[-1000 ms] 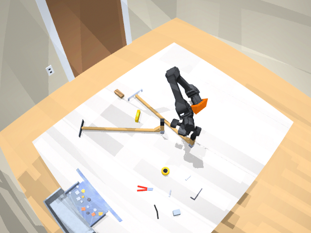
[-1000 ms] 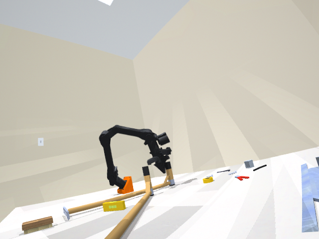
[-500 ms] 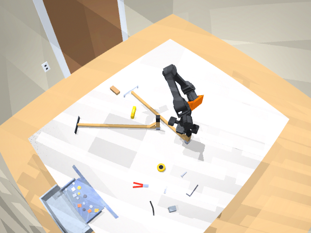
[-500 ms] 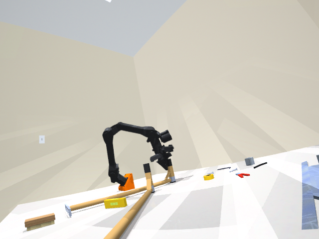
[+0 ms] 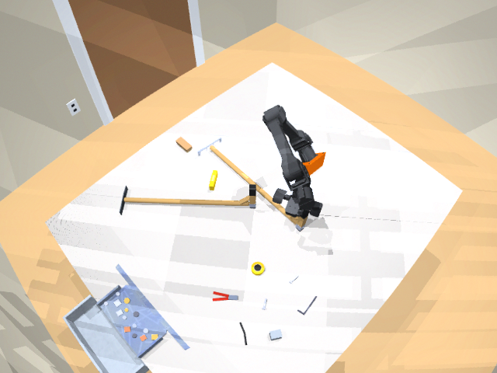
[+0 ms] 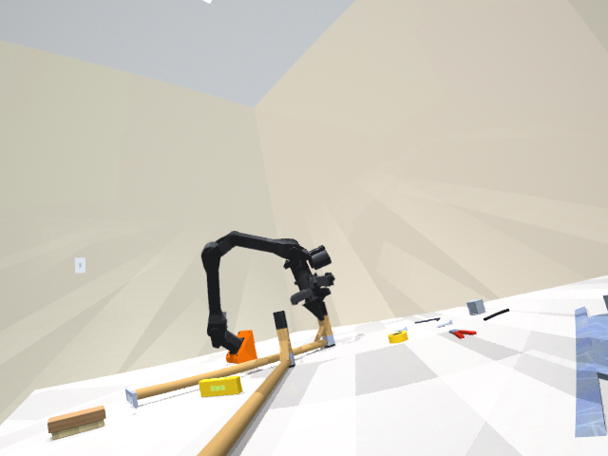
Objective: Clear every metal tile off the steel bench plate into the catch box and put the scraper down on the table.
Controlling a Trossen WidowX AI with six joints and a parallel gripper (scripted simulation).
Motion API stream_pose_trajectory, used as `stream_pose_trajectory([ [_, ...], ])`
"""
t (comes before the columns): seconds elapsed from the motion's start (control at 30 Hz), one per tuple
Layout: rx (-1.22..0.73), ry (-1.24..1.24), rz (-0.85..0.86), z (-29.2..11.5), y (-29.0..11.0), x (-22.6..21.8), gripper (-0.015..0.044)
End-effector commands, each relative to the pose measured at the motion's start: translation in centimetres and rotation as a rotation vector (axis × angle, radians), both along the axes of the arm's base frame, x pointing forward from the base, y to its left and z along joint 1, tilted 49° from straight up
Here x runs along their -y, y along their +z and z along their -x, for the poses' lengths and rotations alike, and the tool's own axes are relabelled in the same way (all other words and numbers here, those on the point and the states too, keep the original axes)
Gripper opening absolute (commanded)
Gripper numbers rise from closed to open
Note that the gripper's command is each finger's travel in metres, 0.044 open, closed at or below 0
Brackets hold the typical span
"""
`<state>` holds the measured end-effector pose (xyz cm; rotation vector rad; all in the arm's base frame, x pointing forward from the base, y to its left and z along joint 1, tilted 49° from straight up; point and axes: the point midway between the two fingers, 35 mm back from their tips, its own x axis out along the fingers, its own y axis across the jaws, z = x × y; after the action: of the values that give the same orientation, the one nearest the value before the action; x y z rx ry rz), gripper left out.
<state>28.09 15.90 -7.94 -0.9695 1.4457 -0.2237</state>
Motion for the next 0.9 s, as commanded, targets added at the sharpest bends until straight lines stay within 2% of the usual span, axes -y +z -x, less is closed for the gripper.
stream_pose_trajectory([
  [0.0,-0.009,-0.005,-0.007,0.4,-1.1,-0.7,0.0],
  [0.87,-0.01,-0.004,-0.012,1.7,-4.0,-3.7,0.0],
])
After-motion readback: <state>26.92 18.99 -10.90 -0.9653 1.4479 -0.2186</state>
